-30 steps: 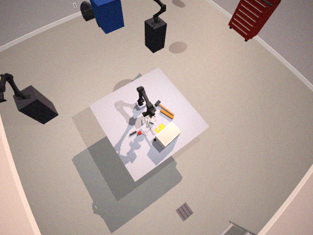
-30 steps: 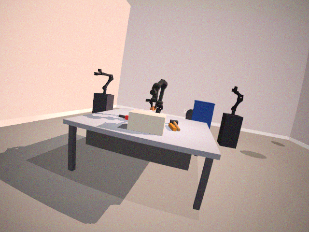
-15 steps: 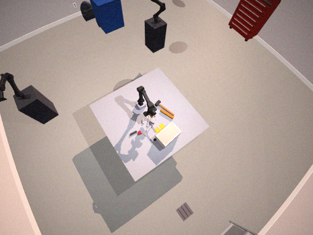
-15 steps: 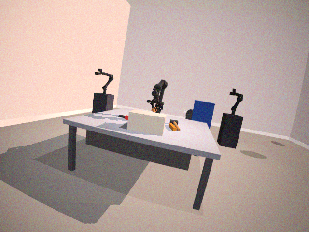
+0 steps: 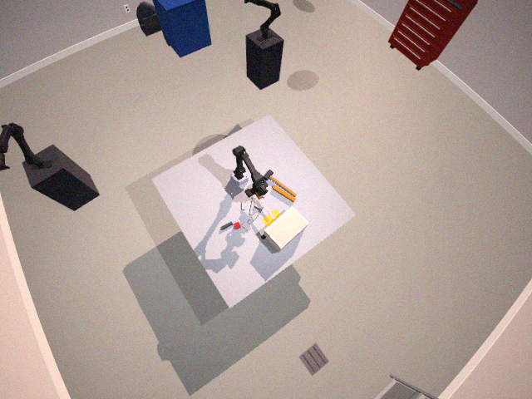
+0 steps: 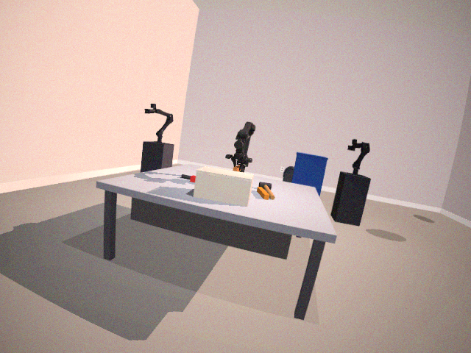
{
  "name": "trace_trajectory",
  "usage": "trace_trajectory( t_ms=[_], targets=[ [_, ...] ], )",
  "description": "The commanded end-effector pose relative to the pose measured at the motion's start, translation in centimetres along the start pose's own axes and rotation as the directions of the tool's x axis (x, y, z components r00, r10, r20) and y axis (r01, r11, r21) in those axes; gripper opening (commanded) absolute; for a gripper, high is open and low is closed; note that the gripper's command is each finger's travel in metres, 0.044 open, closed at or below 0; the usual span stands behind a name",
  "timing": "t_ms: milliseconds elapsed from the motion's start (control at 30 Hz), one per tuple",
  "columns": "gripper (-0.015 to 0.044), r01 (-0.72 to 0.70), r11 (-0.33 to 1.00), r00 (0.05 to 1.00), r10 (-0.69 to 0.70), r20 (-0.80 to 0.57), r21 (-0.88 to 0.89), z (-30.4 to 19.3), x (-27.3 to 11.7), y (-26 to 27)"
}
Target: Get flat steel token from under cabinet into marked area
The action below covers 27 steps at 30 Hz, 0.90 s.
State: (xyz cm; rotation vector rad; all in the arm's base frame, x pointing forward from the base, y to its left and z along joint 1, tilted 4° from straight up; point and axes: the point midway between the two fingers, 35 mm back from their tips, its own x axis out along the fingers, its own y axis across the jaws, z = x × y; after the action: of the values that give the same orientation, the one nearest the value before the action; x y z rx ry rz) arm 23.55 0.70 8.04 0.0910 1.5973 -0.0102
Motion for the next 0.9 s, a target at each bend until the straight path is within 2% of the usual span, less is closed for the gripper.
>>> trace_trajectory(
  t_ms=[0, 867],
  targets=[
    [0.0000, -0.003, 1.000, 1.000, 0.003, 0.011, 0.001, 0.2, 0.3, 0.5],
    [0.0000, -0.006, 1.000, 1.000, 0.006, 0.011, -0.004, -0.2, 2.8, 3.4]
  ],
)
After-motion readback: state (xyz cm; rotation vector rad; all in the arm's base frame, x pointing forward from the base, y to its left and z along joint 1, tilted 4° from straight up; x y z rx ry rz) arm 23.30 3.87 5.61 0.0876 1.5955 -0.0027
